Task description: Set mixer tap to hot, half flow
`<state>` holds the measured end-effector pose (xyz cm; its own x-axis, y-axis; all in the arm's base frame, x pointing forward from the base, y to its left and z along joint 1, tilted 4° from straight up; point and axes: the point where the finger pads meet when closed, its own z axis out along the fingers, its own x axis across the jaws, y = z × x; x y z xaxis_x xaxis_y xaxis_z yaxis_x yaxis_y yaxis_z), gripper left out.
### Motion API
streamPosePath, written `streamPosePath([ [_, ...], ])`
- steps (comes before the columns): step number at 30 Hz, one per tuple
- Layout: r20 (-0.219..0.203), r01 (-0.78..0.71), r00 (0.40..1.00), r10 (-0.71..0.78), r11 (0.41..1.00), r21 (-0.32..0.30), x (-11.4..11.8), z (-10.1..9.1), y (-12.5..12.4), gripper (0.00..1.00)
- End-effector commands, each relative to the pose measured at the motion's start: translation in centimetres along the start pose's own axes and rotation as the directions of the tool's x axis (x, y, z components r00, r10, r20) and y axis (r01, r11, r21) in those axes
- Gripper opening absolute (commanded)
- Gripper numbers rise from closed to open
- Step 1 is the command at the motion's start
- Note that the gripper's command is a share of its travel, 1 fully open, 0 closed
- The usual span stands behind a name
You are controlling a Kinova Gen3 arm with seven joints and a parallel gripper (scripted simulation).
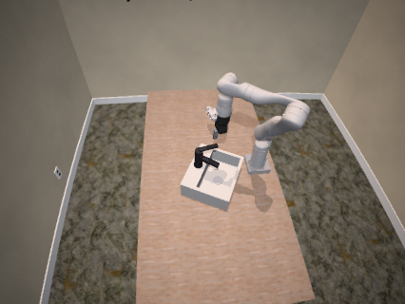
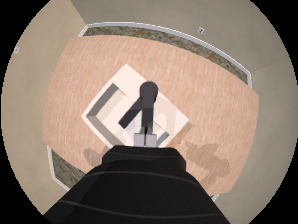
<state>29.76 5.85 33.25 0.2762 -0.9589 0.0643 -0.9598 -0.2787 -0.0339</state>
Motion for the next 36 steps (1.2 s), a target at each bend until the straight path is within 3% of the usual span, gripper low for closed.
streamPosePath([
  [1,0.000,0.000,1.000,0.000,1.000,0.001,0.02,-0.03,-0.02,0.00],
  [6,0.000,0.000,1.000,0.000,1.000,0.001,0.02,-0.03,-0.02,0.00],
  [7,0.000,0.000,1.000,0.000,1.000,0.001,0.02,-0.03,-0.02,1.00],
  [36,0.000,0.000,1.000,0.000,1.000,0.001,0.02,-0.03,-0.02,1.00],
])
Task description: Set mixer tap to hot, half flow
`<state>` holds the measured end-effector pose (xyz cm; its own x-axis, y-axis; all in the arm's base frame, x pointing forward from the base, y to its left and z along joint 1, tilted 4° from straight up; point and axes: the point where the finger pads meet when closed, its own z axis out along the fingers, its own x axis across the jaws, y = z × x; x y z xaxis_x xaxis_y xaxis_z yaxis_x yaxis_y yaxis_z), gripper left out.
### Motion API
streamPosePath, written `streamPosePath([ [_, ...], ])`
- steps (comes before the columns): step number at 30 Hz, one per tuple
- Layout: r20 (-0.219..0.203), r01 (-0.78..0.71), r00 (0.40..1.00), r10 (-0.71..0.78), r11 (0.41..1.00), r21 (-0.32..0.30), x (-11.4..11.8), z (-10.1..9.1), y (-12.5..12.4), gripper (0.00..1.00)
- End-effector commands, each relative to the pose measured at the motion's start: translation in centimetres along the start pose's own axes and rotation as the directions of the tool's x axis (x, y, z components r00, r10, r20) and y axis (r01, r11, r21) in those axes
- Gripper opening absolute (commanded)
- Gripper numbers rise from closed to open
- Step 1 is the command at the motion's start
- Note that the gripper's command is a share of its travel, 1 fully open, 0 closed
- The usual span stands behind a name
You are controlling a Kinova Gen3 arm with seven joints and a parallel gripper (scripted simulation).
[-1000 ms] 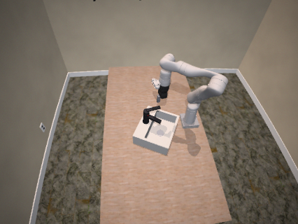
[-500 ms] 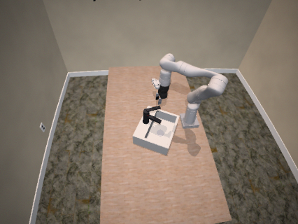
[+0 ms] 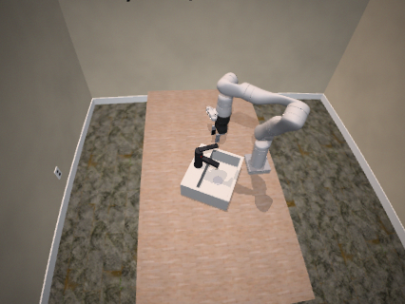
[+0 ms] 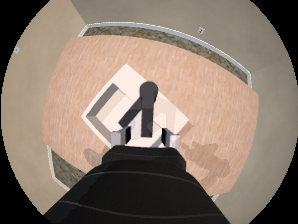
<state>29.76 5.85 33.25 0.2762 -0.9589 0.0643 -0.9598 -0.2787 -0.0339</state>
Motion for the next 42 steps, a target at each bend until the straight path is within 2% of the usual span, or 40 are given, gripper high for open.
streamPosePath([
  [1,0.000,0.000,1.000,0.000,1.000,0.001,0.0,0.0,0.0,1.00],
  [26,0.000,0.000,1.000,0.000,1.000,0.001,0.0,0.9,0.0,1.00],
  [42,0.000,0.000,1.000,0.000,1.000,0.001,0.0,3.3,0.0,1.00],
])
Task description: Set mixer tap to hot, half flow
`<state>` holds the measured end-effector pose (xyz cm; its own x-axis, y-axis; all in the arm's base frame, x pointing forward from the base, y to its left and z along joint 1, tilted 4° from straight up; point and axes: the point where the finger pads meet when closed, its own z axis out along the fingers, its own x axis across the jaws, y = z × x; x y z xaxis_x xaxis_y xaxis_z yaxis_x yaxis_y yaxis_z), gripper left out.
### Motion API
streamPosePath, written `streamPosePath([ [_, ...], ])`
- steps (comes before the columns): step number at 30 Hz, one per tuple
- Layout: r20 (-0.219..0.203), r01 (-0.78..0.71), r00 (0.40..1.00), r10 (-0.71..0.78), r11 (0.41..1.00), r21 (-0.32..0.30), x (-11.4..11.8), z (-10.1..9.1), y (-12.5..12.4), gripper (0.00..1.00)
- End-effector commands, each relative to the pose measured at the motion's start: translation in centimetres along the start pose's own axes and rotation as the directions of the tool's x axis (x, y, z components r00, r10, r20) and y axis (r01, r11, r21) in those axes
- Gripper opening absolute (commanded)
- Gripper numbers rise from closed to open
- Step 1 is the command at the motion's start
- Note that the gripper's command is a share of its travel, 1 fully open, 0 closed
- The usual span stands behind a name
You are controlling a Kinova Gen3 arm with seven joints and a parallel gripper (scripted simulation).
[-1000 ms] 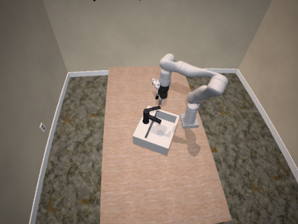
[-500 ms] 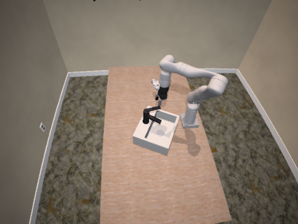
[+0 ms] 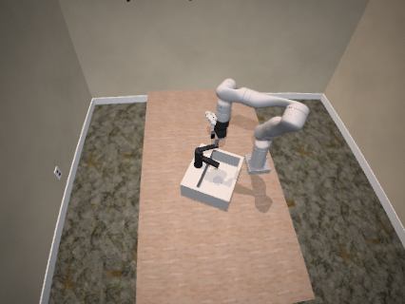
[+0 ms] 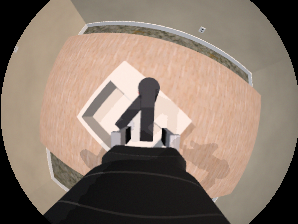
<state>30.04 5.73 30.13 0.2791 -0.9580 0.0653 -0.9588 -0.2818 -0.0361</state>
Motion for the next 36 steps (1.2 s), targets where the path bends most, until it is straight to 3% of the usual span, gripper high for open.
streamPosePath([
  [1,0.001,-0.003,1.000,0.003,1.000,-0.002,0.0,0.2,0.1,1.00],
  [16,0.001,-0.003,1.000,0.003,1.000,-0.002,0.0,2.1,0.1,1.00],
  [36,0.001,-0.003,1.000,0.003,1.000,-0.002,0.0,2.4,0.1,1.00],
])
